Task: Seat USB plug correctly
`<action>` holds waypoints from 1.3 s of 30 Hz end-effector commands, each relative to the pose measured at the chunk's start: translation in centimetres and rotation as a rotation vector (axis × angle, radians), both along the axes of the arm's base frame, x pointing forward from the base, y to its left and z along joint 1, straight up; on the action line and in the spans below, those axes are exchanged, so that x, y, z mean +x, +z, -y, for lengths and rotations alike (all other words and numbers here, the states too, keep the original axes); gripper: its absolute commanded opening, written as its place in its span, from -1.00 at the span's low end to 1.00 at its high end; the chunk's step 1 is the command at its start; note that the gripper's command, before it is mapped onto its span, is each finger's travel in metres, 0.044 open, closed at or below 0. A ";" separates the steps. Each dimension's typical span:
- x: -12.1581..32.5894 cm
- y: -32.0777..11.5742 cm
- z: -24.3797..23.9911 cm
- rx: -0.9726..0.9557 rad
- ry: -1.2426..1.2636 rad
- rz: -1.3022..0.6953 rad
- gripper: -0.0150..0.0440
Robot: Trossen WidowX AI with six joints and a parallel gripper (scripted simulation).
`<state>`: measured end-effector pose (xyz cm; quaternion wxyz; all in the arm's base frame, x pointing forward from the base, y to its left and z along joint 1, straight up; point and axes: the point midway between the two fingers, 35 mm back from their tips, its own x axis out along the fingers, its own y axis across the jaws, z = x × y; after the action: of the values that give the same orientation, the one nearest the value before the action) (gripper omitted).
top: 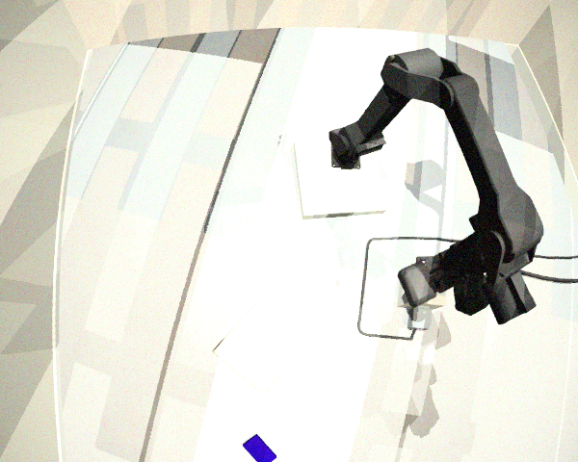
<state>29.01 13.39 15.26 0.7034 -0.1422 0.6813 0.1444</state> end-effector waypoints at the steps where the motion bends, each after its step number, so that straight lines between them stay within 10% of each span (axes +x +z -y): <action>1: 0.0 -0.1 0.0 0.003 -0.113 -0.002 -0.49; 39: 0.0 -0.1 0.0 0.032 -1.108 -0.011 -0.49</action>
<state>29.01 13.39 15.26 0.6831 0.2197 0.6650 -0.2071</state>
